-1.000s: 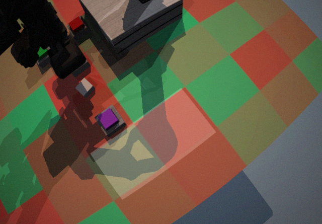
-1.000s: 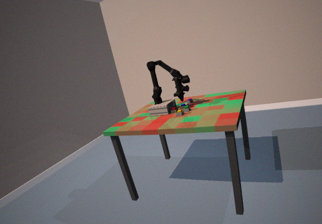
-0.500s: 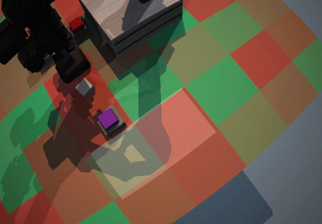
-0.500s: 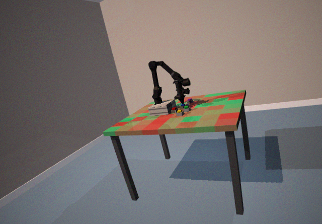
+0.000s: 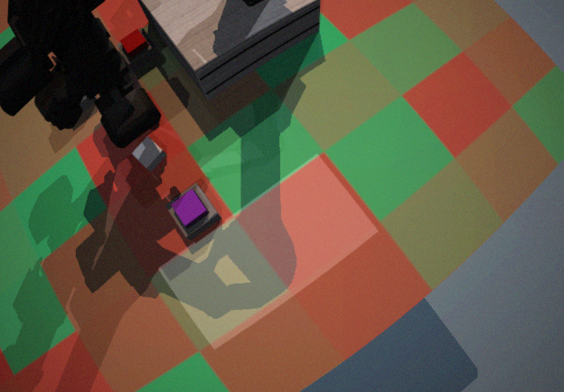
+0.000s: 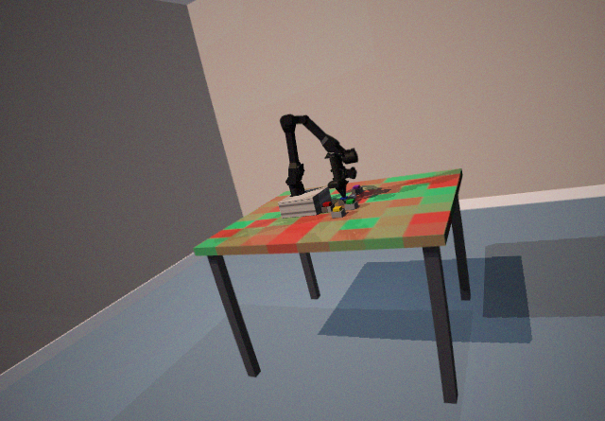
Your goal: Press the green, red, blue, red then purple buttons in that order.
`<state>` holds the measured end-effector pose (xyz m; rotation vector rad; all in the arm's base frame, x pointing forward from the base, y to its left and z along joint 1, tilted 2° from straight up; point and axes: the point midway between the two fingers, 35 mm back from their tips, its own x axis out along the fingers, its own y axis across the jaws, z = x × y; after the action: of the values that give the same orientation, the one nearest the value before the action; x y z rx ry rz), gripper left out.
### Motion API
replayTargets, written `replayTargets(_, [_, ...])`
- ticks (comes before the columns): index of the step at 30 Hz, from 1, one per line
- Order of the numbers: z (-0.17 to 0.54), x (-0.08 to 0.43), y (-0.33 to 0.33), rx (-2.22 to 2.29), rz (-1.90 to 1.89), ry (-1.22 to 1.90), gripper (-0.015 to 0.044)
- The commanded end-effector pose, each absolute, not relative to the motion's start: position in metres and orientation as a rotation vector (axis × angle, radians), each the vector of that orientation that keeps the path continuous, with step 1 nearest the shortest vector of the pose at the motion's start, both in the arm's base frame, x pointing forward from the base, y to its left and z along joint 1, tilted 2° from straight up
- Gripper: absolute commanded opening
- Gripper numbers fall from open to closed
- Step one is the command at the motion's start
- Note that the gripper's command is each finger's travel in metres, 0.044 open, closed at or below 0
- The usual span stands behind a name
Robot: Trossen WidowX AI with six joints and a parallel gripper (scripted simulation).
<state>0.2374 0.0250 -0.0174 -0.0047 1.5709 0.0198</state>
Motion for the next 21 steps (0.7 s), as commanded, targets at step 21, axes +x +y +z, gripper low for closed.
replayTargets(21, [0.075,0.237,0.024,0.0,0.019,1.577,0.002])
